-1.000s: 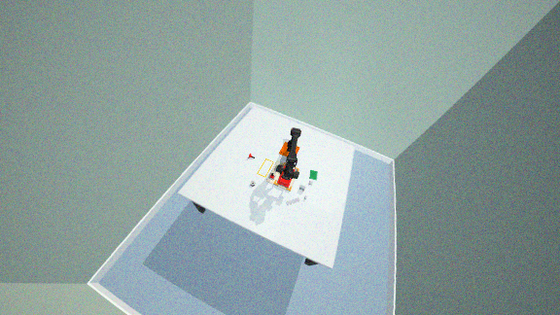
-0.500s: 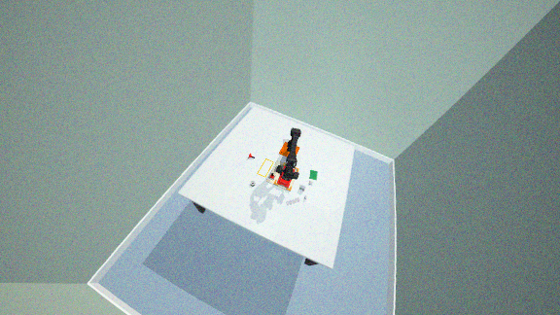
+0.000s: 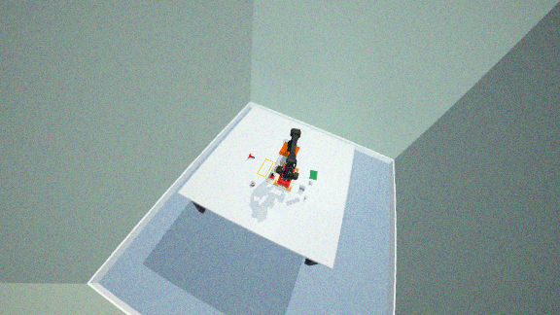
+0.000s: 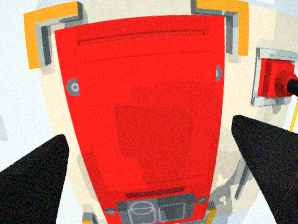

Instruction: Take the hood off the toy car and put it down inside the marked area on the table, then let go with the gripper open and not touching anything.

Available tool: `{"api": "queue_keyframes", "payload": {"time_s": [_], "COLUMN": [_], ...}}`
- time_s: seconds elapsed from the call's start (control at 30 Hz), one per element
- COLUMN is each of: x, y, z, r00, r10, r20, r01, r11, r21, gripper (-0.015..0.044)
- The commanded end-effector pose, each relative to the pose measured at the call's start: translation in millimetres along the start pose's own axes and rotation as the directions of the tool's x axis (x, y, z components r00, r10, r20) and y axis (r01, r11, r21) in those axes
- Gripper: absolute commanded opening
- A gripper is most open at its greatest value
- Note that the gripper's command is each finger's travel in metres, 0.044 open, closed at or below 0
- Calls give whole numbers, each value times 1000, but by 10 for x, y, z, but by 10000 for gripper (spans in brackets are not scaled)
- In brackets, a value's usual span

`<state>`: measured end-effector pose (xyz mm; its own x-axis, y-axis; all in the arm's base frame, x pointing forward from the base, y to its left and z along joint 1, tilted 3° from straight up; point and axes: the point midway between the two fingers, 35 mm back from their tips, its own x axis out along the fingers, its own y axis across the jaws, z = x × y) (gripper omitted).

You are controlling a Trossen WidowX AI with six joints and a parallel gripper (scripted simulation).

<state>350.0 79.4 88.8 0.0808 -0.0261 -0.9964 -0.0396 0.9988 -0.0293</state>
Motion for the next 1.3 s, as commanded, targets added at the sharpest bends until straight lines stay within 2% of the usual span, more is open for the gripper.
{"api": "queue_keyframes", "payload": {"time_s": [0.0, 1.27], "x": [45, 204], "y": [-10, -11], "z": [-21, -22], "r00": [1000, 1000], "r10": [-8, -8], "r20": [-11, -11], "r01": [8, 8], "r11": [1000, 1000], "r21": [-4, -4], "gripper": [440, 440]}}
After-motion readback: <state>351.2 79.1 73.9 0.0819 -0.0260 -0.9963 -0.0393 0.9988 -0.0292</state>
